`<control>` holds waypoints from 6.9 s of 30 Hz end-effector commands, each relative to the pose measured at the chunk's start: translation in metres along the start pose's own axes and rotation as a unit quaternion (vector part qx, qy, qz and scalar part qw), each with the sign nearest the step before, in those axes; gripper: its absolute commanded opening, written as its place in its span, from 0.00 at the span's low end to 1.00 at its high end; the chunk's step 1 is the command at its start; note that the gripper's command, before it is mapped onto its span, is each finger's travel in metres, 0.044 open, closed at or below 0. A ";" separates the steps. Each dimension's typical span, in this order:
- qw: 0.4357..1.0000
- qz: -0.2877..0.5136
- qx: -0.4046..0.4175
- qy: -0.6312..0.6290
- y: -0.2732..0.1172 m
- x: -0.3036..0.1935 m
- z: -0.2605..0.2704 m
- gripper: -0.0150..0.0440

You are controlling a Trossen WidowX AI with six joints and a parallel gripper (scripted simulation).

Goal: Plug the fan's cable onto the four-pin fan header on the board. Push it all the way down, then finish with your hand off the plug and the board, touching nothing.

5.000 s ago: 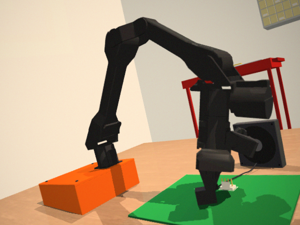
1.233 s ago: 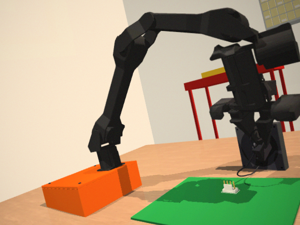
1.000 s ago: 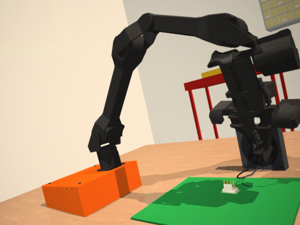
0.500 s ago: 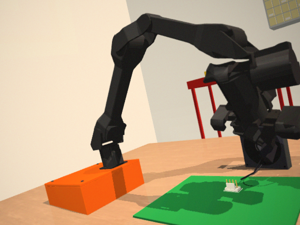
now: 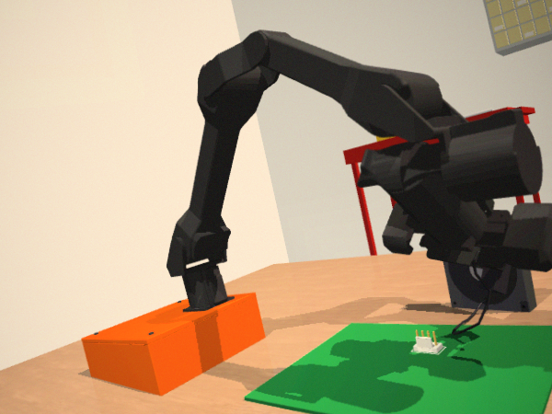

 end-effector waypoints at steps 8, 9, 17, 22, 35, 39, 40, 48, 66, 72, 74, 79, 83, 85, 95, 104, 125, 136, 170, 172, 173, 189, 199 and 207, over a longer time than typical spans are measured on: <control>0.996 -0.083 0.013 -0.010 -0.005 -0.005 0.000 0.25; 0.996 -0.090 0.013 -0.011 -0.006 -0.005 0.000 0.25; 0.989 -0.149 0.017 -0.020 -0.012 -0.009 0.000 0.25; 0.982 -0.185 0.017 -0.025 -0.017 -0.011 0.000 0.25; 0.960 -0.278 0.011 -0.042 -0.032 -0.018 0.001 0.25; 0.958 -0.283 0.011 -0.043 -0.033 -0.018 0.001 0.25; 0.958 -0.282 0.011 -0.042 -0.033 -0.018 0.001 0.25; 0.962 -0.272 0.011 -0.039 -0.035 -0.014 0.002 0.25; 0.961 -0.273 0.011 -0.040 -0.037 -0.012 0.003 0.25; 0.961 -0.273 0.011 -0.041 -0.035 -0.017 0.001 0.25; 0.961 -0.273 0.011 -0.041 -0.034 -0.019 0.001 0.25; 0.961 -0.273 0.011 -0.041 -0.032 -0.023 -0.001 0.25; 0.961 -0.273 0.011 -0.041 -0.030 -0.026 -0.002 0.25; 0.961 -0.273 0.011 -0.041 -0.029 -0.027 -0.002 0.25; 0.961 -0.273 0.011 -0.041 -0.025 -0.034 -0.005 0.25; 0.961 -0.273 0.011 -0.041 -0.021 -0.040 -0.008 0.25; 0.961 -0.273 0.011 -0.041 -0.008 -0.053 -0.013 0.25; 0.961 -0.273 0.011 -0.041 -0.002 -0.060 -0.016 0.25; 0.961 -0.273 0.011 -0.040 0.019 -0.081 -0.025 0.25; 0.961 -0.273 0.011 -0.040 0.020 -0.082 -0.026 0.25; 0.961 -0.273 0.011 -0.040 0.020 -0.083 -0.026 0.25; 0.961 -0.274 0.013 -0.036 0.021 -0.084 -0.025 0.25; 0.961 -0.274 0.013 -0.036 0.021 -0.084 -0.025 0.25; 0.961 -0.274 0.013 -0.036 0.021 -0.084 -0.025 0.25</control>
Point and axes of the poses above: the point midway between the two fingers, 35 mm back from their tips, its own y axis out along the fingers, its own z axis across the jaws, x = y × z, the point moved 1 cm from there along -y, back along the fingers, and after that the axes turned 14 degrees about y, right-handed, at the moved point
